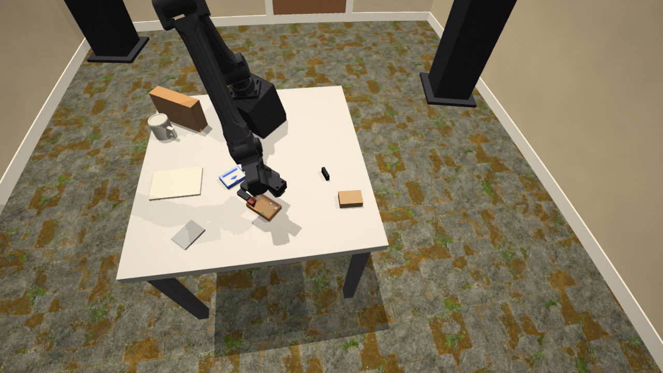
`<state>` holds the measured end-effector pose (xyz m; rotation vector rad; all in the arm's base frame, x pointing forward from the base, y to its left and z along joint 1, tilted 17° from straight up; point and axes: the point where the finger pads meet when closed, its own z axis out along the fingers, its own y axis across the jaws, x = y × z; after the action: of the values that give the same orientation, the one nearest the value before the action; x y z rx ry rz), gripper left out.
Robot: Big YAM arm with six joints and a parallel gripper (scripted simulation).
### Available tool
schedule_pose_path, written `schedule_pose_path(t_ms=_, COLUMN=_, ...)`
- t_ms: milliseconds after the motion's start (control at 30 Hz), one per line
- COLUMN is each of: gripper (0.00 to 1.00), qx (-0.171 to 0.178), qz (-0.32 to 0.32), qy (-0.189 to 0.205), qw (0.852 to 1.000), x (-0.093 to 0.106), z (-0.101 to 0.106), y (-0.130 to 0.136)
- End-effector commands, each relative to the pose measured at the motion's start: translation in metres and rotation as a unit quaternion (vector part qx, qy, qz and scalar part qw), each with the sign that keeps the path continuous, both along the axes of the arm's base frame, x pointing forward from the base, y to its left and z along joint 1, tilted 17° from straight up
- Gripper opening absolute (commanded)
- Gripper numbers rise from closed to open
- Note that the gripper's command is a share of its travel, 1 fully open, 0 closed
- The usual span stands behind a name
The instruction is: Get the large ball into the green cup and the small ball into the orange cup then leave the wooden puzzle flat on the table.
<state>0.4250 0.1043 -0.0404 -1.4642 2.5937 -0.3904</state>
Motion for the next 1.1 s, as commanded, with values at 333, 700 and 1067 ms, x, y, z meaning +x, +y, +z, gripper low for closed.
schedule_pose_path(t_ms=333, gripper=0.87, qx=0.007, qz=-0.005, qy=-0.017, qw=1.000, x=0.0126, z=0.0109, y=0.0029)
schedule_pose_path(t_ms=700, gripper=0.87, qx=0.007, qz=-0.005, qy=-0.017, qw=1.000, x=0.0126, z=0.0109, y=0.0029)
schedule_pose_path(t_ms=1067, gripper=0.87, qx=0.007, qz=-0.005, qy=-0.017, qw=1.000, x=0.0126, z=0.0109, y=0.0029)
